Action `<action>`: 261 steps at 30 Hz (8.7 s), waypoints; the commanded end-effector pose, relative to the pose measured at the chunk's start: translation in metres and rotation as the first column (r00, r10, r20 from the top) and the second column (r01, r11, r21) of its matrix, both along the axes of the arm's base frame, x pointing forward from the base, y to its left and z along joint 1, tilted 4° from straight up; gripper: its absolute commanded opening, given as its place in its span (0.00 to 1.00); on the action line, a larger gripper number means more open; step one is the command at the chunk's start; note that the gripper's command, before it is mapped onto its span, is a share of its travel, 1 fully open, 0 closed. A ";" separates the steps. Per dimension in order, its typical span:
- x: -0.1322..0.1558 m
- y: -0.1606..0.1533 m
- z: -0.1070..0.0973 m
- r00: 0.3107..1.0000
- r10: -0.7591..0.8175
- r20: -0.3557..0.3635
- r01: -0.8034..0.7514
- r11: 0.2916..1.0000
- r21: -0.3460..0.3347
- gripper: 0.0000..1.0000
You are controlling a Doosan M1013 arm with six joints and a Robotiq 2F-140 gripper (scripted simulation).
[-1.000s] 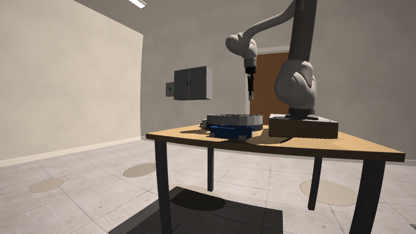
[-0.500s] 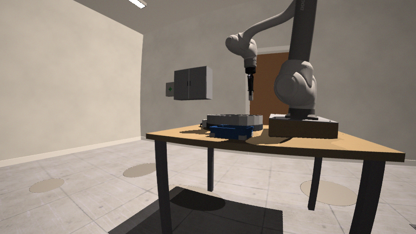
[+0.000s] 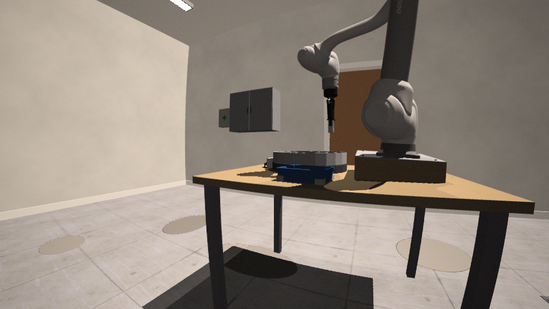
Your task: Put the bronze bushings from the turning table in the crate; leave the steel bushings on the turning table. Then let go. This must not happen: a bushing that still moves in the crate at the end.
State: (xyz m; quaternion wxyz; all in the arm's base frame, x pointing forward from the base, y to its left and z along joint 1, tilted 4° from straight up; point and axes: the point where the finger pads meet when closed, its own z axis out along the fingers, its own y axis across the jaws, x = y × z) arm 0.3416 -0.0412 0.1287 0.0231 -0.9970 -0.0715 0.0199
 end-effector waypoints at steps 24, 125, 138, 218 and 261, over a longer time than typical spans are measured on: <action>0.000 0.000 0.000 1.000 0.000 0.000 0.000 1.000 0.000 0.10; 0.000 0.000 0.000 1.000 0.000 0.000 0.000 1.000 0.000 0.10; 0.000 0.000 0.000 1.000 0.000 0.000 0.000 1.000 0.000 0.10; 0.000 0.000 0.000 1.000 0.000 0.000 0.000 1.000 0.000 0.10; 0.002 0.063 -0.075 0.832 0.554 0.031 -0.555 0.832 0.016 0.28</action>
